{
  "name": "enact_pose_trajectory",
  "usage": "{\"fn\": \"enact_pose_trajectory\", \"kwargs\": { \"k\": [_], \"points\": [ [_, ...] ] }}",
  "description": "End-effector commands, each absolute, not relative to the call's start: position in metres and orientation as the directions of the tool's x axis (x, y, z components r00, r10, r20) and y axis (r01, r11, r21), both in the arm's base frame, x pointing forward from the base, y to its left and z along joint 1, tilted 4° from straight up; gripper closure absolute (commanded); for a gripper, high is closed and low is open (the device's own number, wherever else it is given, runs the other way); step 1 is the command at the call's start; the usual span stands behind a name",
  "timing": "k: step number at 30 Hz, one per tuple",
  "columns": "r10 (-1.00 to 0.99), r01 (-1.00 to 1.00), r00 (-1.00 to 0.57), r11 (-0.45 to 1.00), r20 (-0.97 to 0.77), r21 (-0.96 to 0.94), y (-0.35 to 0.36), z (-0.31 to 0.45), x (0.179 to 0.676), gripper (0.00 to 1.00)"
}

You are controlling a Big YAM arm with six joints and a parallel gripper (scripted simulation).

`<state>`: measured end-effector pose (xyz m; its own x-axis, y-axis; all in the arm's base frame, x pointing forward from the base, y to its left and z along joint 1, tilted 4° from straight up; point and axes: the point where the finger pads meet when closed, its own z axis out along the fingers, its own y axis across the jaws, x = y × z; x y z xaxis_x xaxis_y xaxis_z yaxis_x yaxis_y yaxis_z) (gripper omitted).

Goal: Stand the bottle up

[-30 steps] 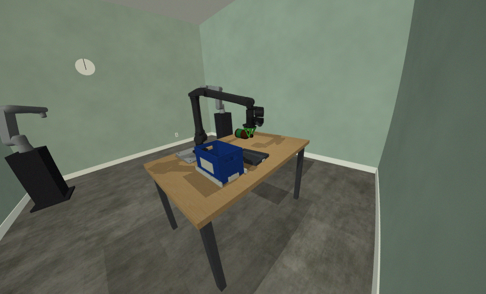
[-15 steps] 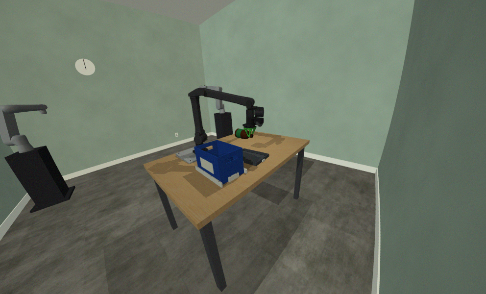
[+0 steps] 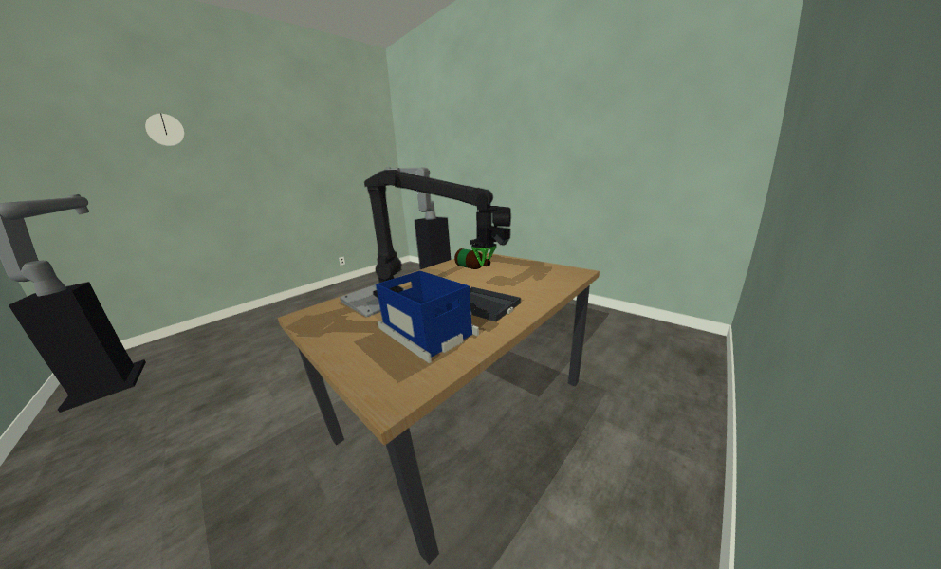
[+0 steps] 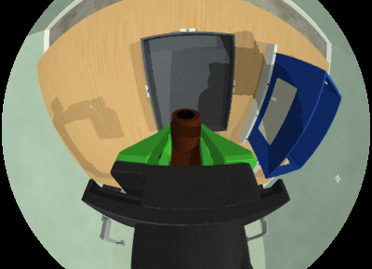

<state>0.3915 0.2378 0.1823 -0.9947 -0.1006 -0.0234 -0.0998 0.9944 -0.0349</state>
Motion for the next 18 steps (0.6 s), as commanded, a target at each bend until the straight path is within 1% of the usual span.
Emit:
{"fn": "enact_pose_trajectory", "kwargs": {
  "k": [1, 14, 18],
  "points": [
    [-0.082, -0.085, -0.989, 0.996, -0.127, 0.019, 0.2555, 0.2361, 0.4085, 1.00],
    [0.105, 0.101, -0.987, 0.994, -0.121, 0.042, 0.2554, 0.2361, 0.4085, 1.00],
    [0.125, 0.120, -0.985, 0.992, -0.120, 0.045, 0.2554, 0.2361, 0.4085, 1.00]
  ]
}}
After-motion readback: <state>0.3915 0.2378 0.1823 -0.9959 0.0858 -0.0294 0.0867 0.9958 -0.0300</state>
